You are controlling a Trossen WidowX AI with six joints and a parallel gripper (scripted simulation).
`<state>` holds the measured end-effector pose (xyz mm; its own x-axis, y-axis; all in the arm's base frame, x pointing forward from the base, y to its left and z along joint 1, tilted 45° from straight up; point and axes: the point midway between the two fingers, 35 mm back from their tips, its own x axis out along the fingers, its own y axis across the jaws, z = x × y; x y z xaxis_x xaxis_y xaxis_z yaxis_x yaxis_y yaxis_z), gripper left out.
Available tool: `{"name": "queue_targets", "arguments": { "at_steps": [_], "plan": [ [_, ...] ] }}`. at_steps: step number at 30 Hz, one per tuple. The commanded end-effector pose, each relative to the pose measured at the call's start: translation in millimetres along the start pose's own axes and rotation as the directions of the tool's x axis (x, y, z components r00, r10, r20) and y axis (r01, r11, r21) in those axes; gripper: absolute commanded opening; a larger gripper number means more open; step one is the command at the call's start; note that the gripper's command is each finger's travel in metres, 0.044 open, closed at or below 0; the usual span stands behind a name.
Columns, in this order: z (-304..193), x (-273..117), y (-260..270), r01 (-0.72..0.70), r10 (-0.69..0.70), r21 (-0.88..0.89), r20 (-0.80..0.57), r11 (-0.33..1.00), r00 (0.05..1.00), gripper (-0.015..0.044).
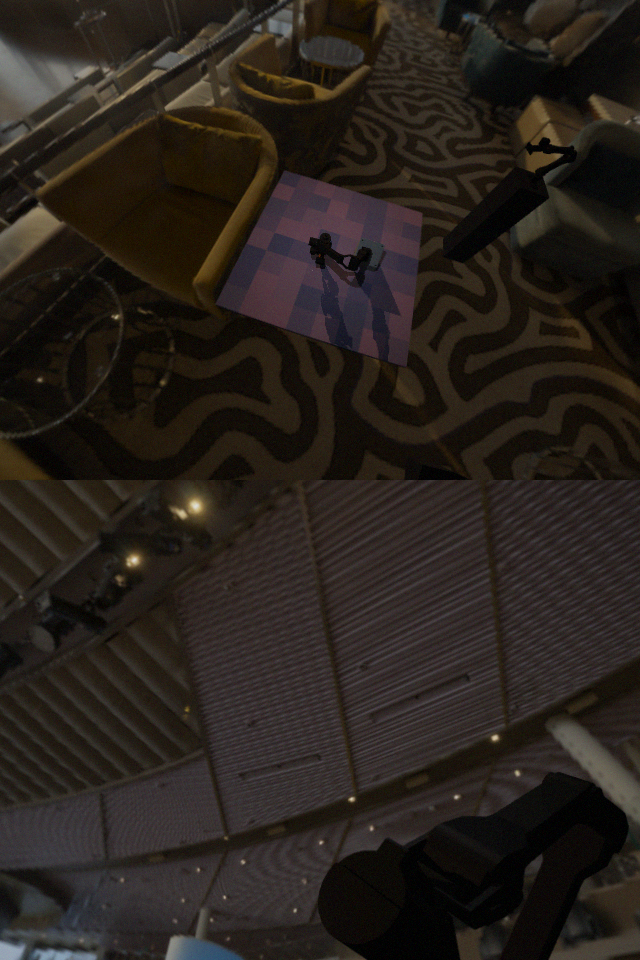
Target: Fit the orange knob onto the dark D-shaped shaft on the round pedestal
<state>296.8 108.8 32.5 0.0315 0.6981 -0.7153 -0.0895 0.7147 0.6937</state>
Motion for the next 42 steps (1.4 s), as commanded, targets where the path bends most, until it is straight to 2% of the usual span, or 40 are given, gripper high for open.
{"name": "queue_targets", "arguments": {
  "at_steps": [1,16,26,32,37,42],
  "plan": [
    [-2.8,8.9,-1.2,-0.003,0.004,0.01,-0.012,1.0,1.0,0.044],
    [-4.8,29.9,-0.1,-0.007,0.007,0.01,-0.011,1.0,1.0,0.044],
    [-4.8,29.9,-0.1,-0.007,0.007,0.01,-0.011,1.0,1.0,0.0177],
    [-4.8,29.9,-0.1,-0.007,0.007,0.01,-0.011,1.0,1.0,0.0138],
    [5.2,13.9,-5.2,0.013,-0.015,0.053,0.043,0.998,0.999,0.0006],
    [8.1,-3.1,-7.8,0.02,-0.022,0.052,0.04,0.998,0.999,0.0]
  ]
}}
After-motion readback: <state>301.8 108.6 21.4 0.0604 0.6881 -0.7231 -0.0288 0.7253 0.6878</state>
